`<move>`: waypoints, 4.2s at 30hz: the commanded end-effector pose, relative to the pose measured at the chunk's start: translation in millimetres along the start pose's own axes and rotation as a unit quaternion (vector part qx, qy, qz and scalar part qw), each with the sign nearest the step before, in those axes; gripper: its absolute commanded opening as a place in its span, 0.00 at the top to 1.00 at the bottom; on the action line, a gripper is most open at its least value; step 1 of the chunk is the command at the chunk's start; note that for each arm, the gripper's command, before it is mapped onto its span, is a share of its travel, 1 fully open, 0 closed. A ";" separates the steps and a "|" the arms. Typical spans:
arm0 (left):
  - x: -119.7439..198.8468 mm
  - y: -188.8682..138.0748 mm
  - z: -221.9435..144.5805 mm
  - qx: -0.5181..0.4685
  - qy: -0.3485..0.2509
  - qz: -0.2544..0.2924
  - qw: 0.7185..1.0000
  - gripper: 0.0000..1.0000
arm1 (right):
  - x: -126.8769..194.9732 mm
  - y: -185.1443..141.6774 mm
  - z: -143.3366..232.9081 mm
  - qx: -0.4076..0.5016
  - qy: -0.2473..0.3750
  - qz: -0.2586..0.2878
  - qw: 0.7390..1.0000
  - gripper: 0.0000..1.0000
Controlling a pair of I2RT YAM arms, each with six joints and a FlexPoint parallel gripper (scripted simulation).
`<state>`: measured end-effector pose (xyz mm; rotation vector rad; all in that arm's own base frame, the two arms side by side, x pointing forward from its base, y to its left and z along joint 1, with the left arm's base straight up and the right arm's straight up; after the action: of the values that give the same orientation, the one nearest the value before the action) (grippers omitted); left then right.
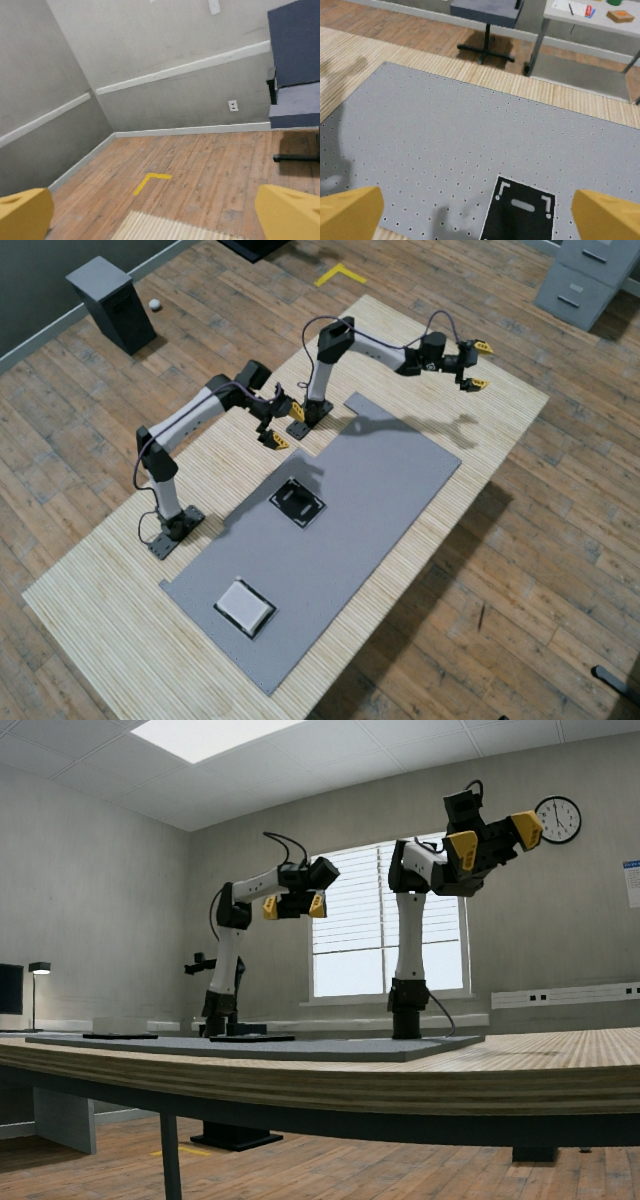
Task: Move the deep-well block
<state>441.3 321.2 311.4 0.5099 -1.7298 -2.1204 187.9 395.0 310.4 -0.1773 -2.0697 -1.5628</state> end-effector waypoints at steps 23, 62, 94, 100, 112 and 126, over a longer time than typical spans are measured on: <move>0.7 7.9 1.5 -0.001 0.002 -0.009 1.000 0.00 | -9.4 -11.1 -10.4 0.041 -0.013 0.026 0.999 0.00; 269.1 99.1 -504.9 -0.081 -0.655 0.182 0.729 0.00 | -160.7 -224.7 -377.9 -0.015 -0.010 0.514 0.858 0.00; 491.0 156.3 -540.2 -0.147 -0.807 0.159 0.549 0.00 | -179.5 -286.1 -405.1 -0.114 0.042 0.507 0.853 0.02; 491.0 156.3 -540.2 -0.147 -0.807 0.159 0.549 0.00 | -171.3 -279.5 -405.2 -0.112 0.036 0.493 0.862 0.15; 490.9 156.4 -540.1 -0.146 -0.807 0.159 0.549 0.00 | -153.1 -249.0 -410.4 -0.113 0.036 0.494 0.861 0.25; 492.4 162.6 -521.8 -0.143 -0.797 0.174 0.560 0.00 | -137.0 -226.4 -379.2 -0.116 0.038 0.499 0.858 0.25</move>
<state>282.4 -408.4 327.6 -2.3762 -1.4832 -2.2944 334.6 2.9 100.7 -1.0657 -1.2704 -1.0303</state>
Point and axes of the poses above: on each arm, the point where the finger pads meet when closed, its own x axis back along the fingers, its own z axis across the jaws, y = z × x, the point moved 1 cm from there along x, back along the fingers, and after that the axes turned 9 degrees about x, right-handed, at the moved point
